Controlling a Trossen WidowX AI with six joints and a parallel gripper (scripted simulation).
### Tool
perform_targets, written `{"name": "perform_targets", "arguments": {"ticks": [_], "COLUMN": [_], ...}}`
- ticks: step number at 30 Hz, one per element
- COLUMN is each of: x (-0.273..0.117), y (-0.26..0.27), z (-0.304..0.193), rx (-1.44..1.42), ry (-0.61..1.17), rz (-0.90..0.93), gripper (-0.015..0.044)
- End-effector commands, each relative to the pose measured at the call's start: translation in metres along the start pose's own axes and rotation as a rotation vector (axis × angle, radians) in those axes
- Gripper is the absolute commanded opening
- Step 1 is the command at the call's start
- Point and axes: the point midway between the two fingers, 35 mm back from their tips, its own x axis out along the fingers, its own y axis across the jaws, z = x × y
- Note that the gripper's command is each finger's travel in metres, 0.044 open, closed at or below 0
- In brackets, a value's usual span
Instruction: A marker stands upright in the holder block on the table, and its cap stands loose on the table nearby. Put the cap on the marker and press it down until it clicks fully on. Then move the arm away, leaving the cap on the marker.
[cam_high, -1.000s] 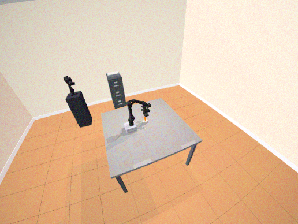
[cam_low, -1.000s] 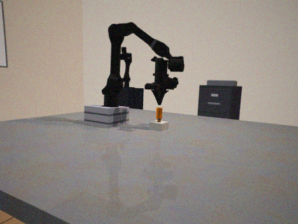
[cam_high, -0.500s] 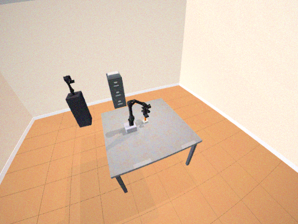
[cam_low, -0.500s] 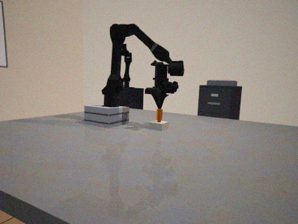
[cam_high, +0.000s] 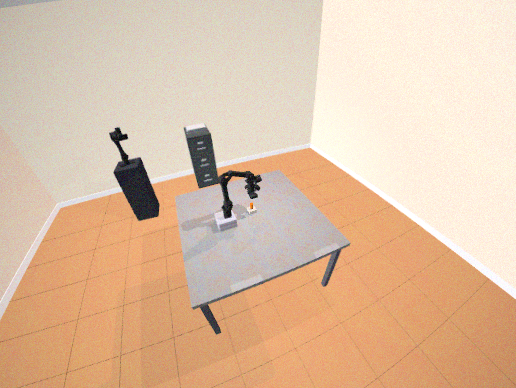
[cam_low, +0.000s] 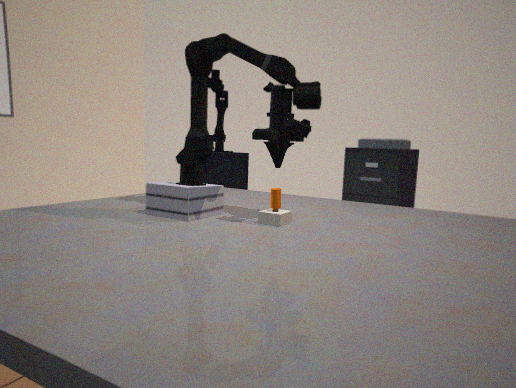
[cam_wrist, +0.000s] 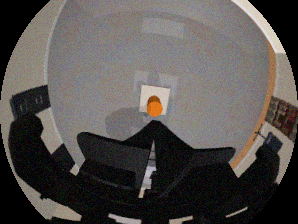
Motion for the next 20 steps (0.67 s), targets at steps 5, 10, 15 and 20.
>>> {"name": "perform_targets", "arguments": {"ticks": [5,10,15,20], "x": [-0.0325,-0.0325,-0.0325,-0.0325], "y": [-0.0006,-0.0006,-0.0006,-0.0006], "z": [-0.0030,-0.0030,-0.0030,-0.0030], "rx": [-0.007,-0.007,-0.007,-0.007], "ry": [-0.006,-0.006,-0.006,-0.006], "rz": [0.001,0.001,0.001,0.001], "gripper": [0.0000,0.0105,0.0236,0.0368]}}
